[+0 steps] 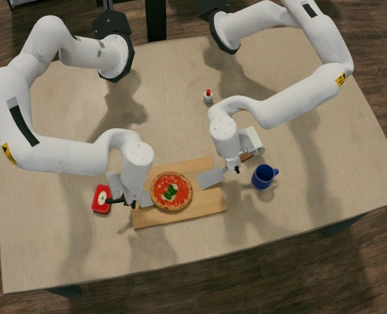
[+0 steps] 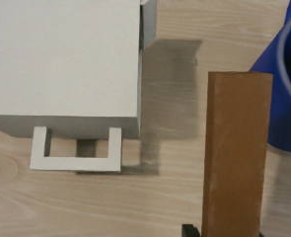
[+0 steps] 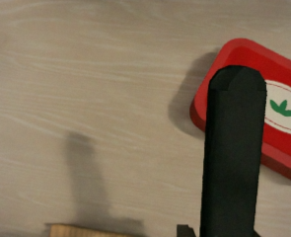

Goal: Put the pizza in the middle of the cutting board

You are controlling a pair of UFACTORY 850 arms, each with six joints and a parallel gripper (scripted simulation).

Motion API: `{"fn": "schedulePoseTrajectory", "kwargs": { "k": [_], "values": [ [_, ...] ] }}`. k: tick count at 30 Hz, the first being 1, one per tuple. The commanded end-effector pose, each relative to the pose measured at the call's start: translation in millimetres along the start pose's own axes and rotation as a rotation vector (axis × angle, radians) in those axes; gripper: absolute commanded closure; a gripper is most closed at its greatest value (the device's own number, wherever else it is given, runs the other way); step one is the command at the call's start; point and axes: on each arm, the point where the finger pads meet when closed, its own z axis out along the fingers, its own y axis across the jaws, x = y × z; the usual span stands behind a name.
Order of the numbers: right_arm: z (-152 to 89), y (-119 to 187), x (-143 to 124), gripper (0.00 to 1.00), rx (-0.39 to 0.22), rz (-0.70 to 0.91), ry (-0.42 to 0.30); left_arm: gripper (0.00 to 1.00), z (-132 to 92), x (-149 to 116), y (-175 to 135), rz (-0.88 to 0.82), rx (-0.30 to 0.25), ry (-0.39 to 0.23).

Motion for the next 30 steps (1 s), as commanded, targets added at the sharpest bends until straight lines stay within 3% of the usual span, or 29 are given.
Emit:
{"fn": "schedulePoseTrajectory", "kwargs": {
  "k": [1, 30],
  "values": [
    [1, -1, 8, 0.92, 0.001, 0.001, 0.0, 0.92, -1, 0, 1, -0.001, -0.001, -0.001],
    [11, -1, 44, 0.92, 0.001, 0.001, 0.001, 0.92, -1, 0, 1, -0.001, -0.001, -0.001]
  ]
}}
